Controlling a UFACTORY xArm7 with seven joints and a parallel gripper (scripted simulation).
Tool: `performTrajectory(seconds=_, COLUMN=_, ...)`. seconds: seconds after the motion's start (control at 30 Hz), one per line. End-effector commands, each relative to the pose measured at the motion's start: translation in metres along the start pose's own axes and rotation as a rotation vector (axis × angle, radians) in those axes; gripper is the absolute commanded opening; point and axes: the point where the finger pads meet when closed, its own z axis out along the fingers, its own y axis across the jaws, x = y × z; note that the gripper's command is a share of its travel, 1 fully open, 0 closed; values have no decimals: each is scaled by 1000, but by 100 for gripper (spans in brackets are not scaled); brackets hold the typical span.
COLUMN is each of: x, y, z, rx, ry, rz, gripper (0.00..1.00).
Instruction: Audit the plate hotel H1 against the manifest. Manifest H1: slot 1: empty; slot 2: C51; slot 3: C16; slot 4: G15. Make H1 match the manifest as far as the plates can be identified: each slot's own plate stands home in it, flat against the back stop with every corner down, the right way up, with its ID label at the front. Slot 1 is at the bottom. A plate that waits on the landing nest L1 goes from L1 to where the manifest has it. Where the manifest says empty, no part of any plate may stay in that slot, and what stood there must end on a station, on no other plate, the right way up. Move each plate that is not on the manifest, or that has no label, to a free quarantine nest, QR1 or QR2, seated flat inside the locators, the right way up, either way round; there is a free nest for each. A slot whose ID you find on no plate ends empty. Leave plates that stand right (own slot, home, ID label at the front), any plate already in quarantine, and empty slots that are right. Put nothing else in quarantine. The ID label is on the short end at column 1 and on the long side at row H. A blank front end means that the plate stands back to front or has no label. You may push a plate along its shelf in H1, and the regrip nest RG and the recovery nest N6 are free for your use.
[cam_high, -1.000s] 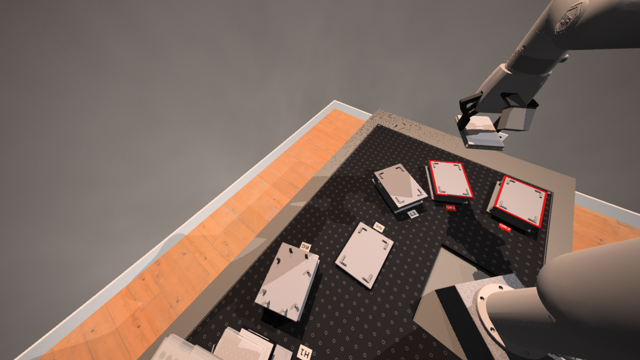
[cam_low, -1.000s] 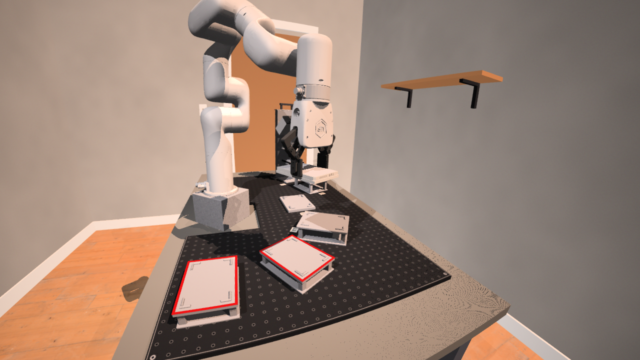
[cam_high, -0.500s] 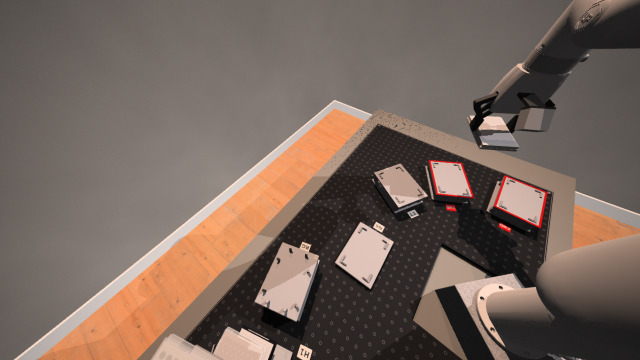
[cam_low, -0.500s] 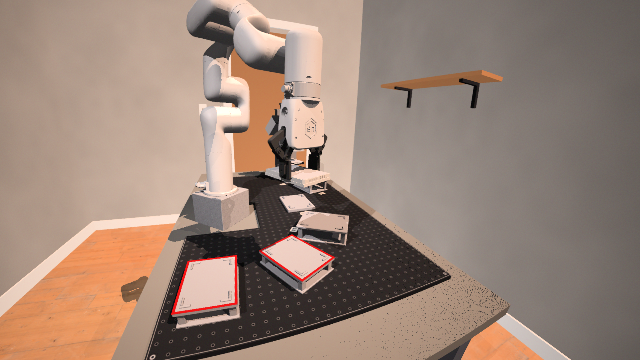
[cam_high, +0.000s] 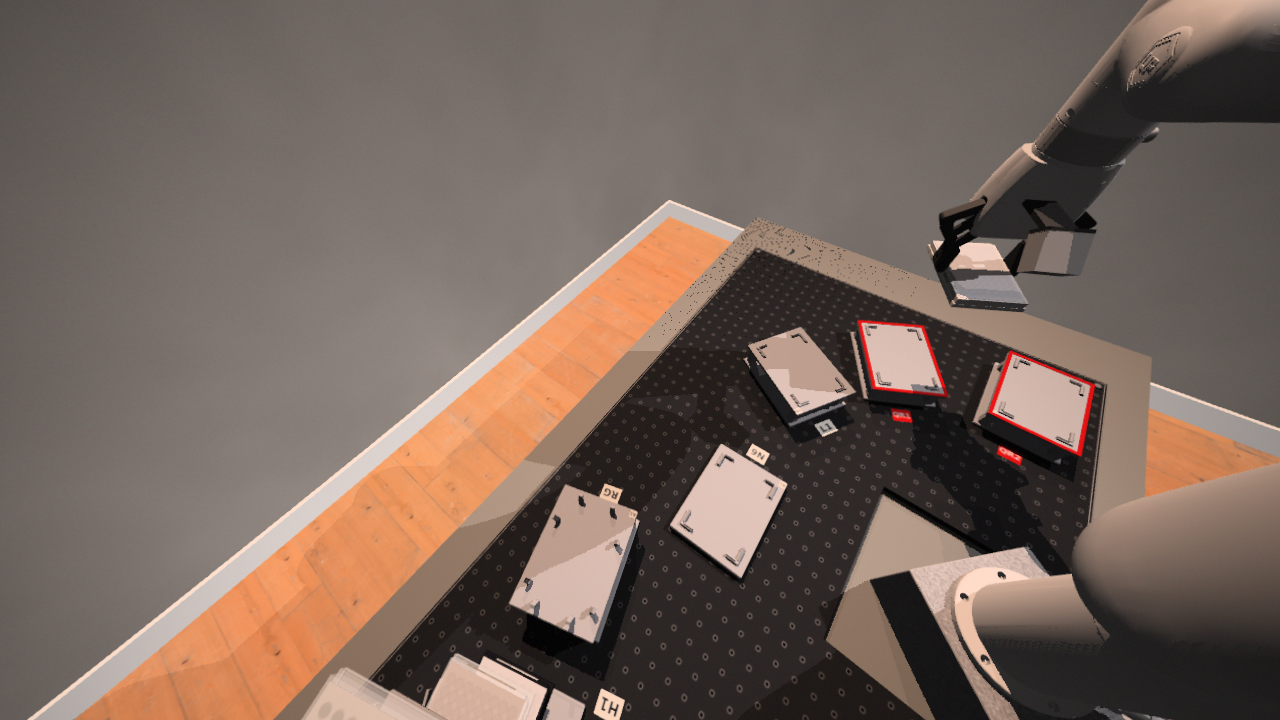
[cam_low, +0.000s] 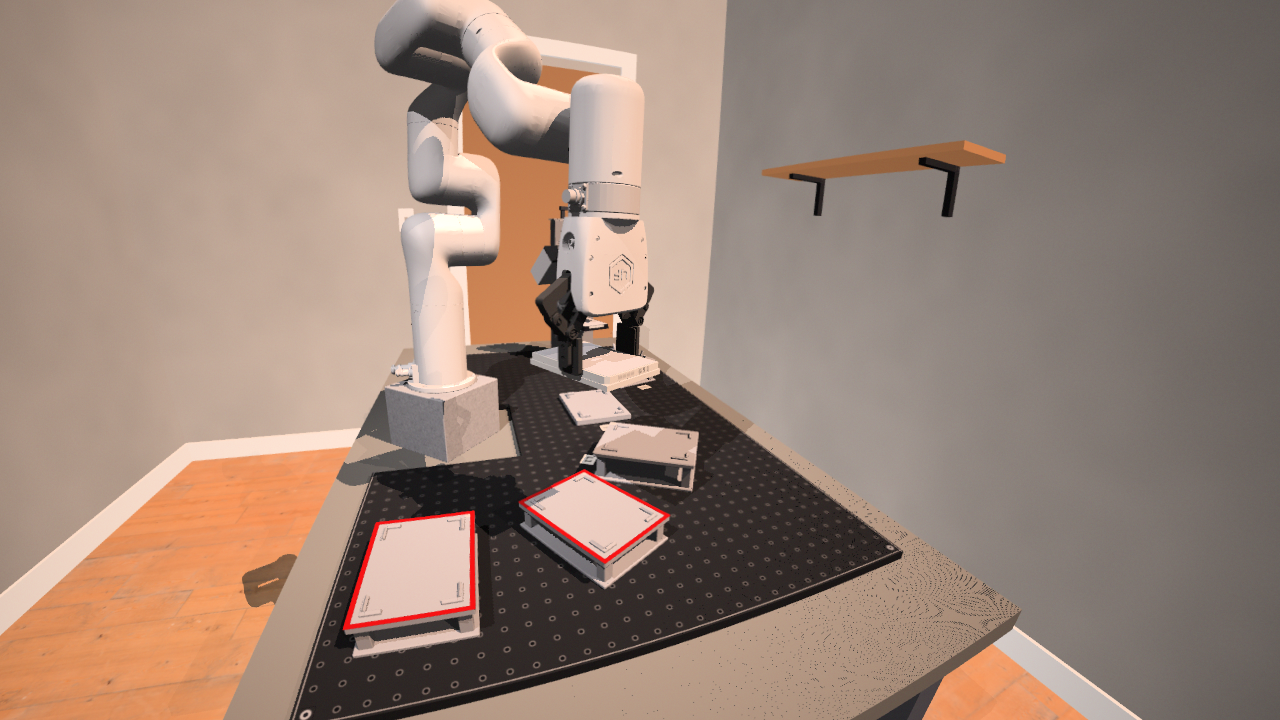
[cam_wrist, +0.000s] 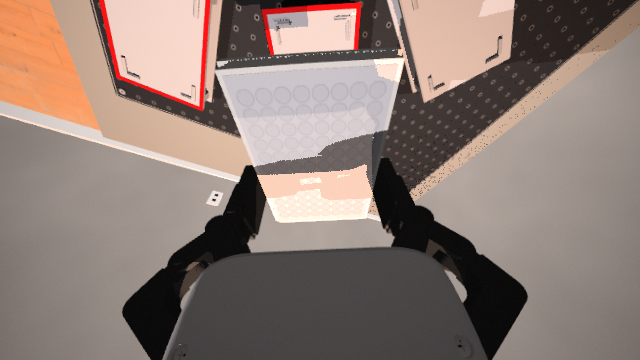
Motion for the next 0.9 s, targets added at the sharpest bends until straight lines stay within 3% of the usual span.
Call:
performTrajectory(seconds=0.0, x=-2, y=0, z=5, rx=0, ry=-5, rz=0, gripper=0)
performTrajectory(seconds=0.87, x=-2, y=0, z=41, rx=0, ry=-5, rz=0, gripper=0)
